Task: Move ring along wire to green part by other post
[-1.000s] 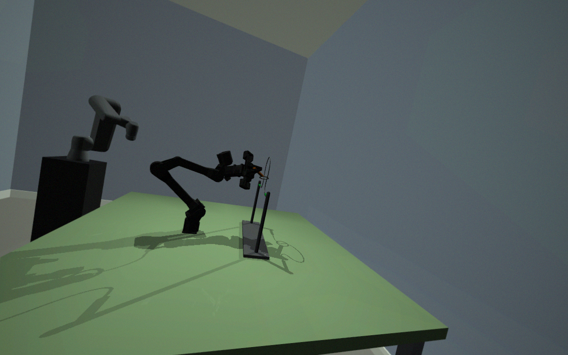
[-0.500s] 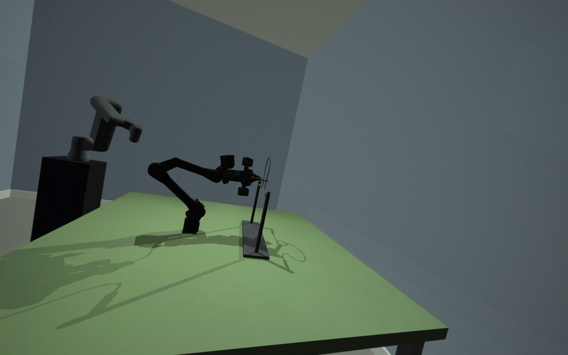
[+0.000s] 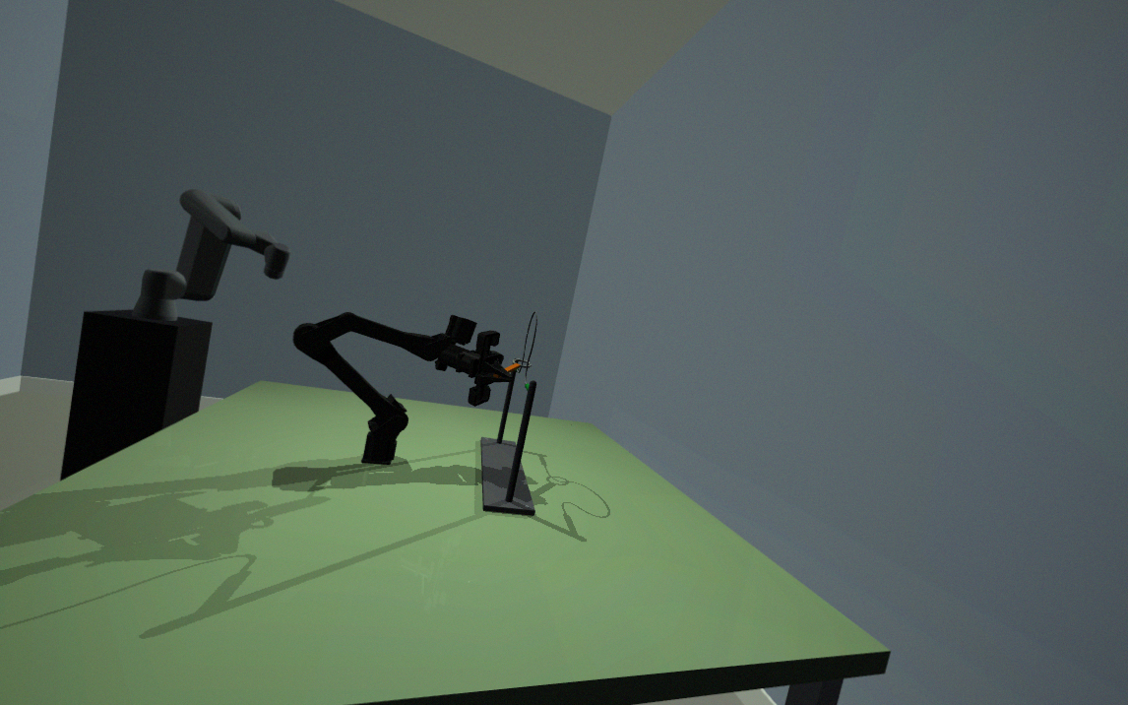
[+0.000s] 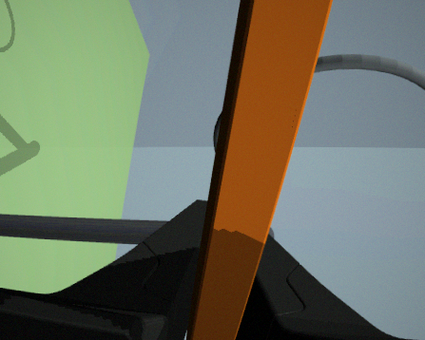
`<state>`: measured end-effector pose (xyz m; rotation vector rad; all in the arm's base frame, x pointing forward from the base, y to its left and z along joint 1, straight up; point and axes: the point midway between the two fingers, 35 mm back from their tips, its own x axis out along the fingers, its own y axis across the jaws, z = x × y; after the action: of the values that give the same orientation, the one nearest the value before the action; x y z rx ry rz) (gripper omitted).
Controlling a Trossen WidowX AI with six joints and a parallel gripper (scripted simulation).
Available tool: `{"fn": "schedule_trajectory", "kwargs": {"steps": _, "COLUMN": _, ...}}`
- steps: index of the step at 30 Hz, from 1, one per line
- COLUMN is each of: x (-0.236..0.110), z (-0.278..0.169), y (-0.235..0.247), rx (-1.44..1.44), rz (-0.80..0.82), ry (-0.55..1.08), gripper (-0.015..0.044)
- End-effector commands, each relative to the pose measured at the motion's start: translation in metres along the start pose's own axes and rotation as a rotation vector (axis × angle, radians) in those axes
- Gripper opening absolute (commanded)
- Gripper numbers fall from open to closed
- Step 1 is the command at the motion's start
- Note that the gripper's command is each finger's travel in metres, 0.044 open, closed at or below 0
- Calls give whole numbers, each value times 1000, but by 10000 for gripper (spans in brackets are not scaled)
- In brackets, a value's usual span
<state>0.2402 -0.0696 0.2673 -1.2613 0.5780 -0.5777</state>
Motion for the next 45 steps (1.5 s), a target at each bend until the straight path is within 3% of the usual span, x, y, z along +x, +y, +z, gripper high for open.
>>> {"fn": "schedule_trajectory", "kwargs": {"steps": 1, "x": -1, "z": 0, "y": 16, "rx": 90, "rz": 69, "ry": 12, "gripper": -150}}
{"fn": "schedule_trajectory", "kwargs": {"steps": 26, "x": -28, "z": 29, "y": 100, "rx": 584, "rz": 449, "ry": 38, "gripper": -150}}
{"fn": "schedule_trajectory", "kwargs": {"steps": 45, "x": -61, "z": 69, "y": 137, "rx": 909, "rz": 694, "ry": 51, "gripper": -150}}
